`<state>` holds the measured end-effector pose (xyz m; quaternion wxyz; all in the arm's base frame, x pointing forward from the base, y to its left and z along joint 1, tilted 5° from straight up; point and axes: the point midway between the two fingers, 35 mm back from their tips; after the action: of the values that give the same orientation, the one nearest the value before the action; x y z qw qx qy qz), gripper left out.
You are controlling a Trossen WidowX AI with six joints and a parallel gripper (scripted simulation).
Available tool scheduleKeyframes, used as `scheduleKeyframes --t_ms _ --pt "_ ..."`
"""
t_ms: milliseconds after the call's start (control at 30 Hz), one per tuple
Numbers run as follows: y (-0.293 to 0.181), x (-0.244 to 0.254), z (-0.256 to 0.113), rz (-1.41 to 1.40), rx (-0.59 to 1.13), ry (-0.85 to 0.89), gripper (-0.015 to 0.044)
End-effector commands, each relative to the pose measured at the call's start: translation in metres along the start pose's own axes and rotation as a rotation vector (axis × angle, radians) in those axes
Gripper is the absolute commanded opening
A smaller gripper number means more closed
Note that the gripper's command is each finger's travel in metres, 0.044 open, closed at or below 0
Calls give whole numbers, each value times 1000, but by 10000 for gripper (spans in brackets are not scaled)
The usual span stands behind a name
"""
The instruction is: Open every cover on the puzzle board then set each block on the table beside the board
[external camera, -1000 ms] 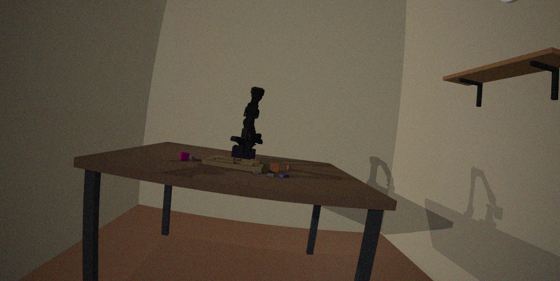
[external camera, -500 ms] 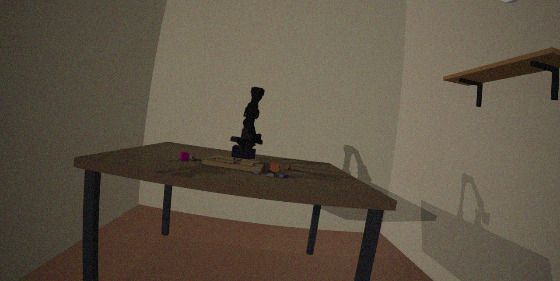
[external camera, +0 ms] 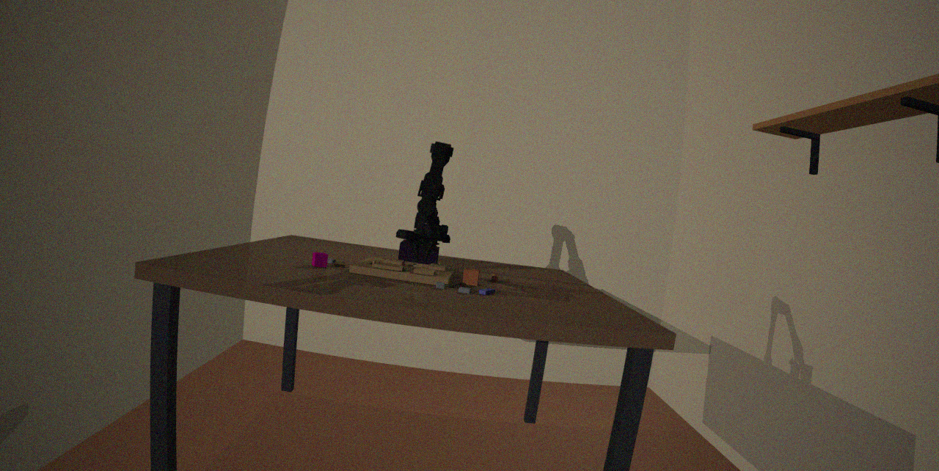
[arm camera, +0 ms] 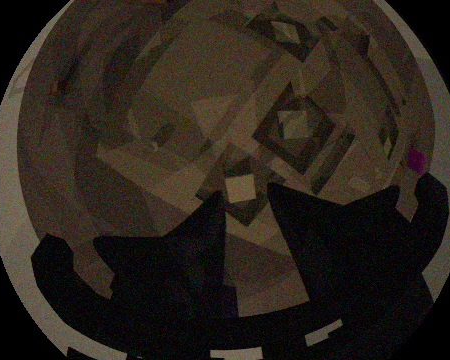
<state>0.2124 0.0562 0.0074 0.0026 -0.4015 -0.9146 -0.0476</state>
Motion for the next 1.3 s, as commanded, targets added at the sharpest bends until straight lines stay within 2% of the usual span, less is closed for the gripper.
scheduleKeyframes --t_ms 0,1000,1267 --pt "-2 2 6 4 6 6 144" --pt "-3 2 19 4 6 7 144" --pt "-1 1 17 0 4 3 90"
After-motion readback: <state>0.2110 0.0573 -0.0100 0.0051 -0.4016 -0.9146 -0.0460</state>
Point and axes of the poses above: the point midway between the two fingers, 35 mm back from their tips, its own z axis out along the fingers, its own x axis across the jaws, y = z × x, and after that the axes turned 6 degrees about z, right-handed
